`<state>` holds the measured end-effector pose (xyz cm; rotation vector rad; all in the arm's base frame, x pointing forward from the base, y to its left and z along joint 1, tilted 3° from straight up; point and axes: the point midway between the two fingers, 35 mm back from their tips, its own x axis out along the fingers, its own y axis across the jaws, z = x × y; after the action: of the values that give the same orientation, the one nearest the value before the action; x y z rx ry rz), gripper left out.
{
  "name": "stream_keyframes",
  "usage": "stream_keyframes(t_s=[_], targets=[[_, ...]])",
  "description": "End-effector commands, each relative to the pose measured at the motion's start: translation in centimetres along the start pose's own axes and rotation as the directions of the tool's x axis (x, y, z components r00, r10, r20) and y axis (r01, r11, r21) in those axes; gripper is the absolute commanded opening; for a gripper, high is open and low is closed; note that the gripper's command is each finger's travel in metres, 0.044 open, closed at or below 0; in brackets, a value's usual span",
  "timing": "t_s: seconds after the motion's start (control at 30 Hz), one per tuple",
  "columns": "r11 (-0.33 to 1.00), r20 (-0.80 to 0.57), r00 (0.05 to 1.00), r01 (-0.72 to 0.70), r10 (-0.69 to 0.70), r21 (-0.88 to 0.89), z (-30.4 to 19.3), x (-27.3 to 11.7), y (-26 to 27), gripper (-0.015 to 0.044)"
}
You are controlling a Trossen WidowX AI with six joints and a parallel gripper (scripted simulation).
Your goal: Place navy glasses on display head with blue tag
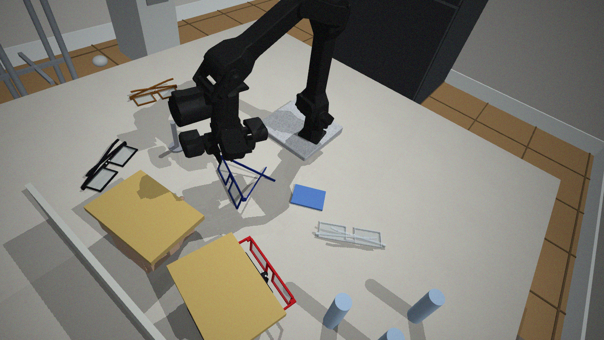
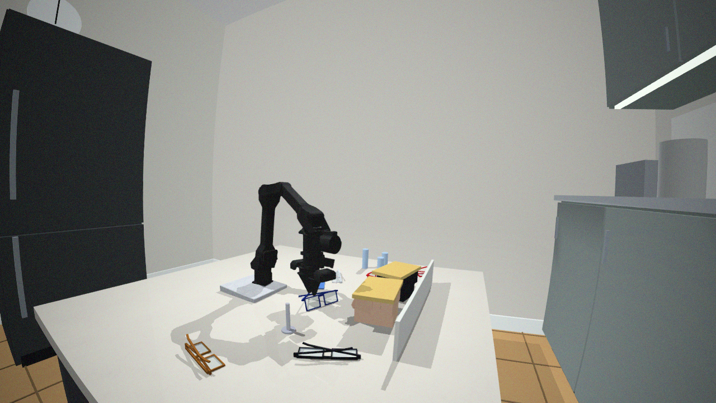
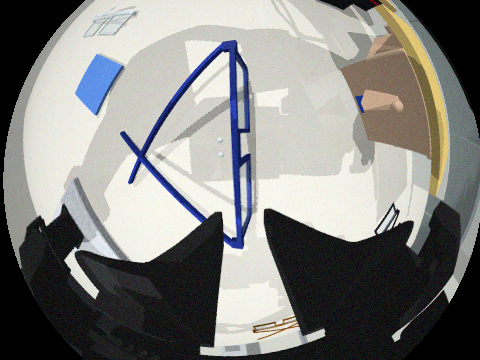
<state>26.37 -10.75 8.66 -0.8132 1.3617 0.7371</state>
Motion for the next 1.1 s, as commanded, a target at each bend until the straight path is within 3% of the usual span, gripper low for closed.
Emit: stream_keyframes(t_s=[0.0, 0.53, 1.07], targets=[[1.0, 0.001, 1.0, -0.01, 0.01, -0.003, 0.0, 0.9, 0.1, 0.012], [1.0, 0.001, 1.0, -0.01, 0.01, -0.003, 0.0, 3.5, -0.1, 0.012], [1.0, 0.001, 1.0, -0.01, 0.01, -0.003, 0.0, 3.6, 0.4, 0.012]])
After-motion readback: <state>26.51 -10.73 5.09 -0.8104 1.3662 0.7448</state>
